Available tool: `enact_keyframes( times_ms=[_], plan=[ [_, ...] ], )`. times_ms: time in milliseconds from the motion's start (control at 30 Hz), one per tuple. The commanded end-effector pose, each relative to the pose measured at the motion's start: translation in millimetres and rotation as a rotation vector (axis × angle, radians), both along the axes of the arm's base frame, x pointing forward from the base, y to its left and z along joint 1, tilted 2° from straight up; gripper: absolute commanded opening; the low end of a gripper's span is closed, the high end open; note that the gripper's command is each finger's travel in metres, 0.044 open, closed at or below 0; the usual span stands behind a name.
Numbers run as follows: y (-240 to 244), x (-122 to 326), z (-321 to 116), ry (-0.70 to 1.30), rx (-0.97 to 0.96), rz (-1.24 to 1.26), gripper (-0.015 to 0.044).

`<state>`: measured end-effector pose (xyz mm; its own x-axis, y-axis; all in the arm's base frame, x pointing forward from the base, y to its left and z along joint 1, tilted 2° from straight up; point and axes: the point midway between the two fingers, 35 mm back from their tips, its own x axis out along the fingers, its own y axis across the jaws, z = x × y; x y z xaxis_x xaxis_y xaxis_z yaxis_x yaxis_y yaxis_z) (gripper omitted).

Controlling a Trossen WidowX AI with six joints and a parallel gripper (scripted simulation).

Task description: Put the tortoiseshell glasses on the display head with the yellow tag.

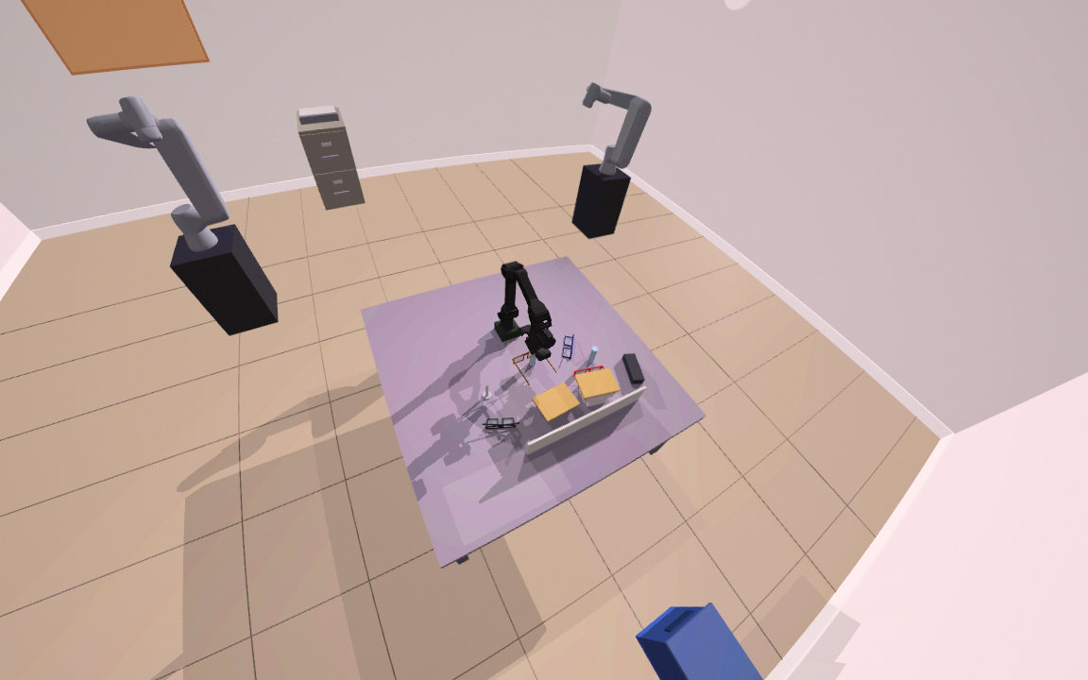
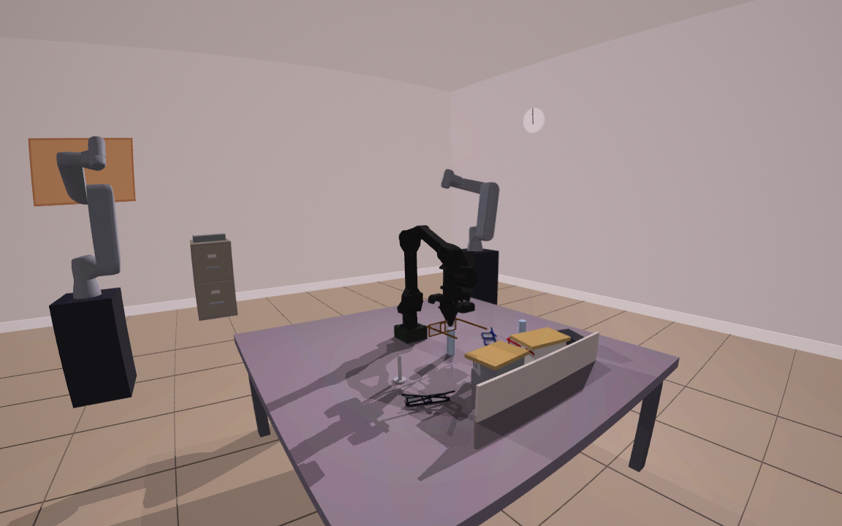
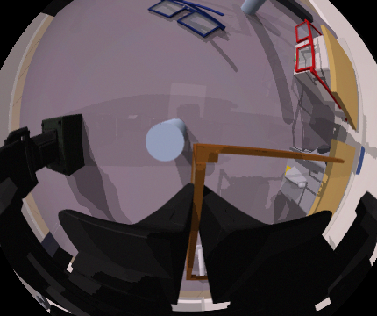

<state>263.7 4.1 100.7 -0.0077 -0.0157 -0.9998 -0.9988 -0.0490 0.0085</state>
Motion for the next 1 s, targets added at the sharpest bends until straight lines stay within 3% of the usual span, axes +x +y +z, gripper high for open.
enact_keyframes(
  times_ms=[0,967],
  plan=[
    [0.0,-1.8,-5.6,0.013,-0.011,0.018,0.0],
    [-1.0,-1.9,-24.8,0.015,0.017,0.017,0.0]
  ],
)
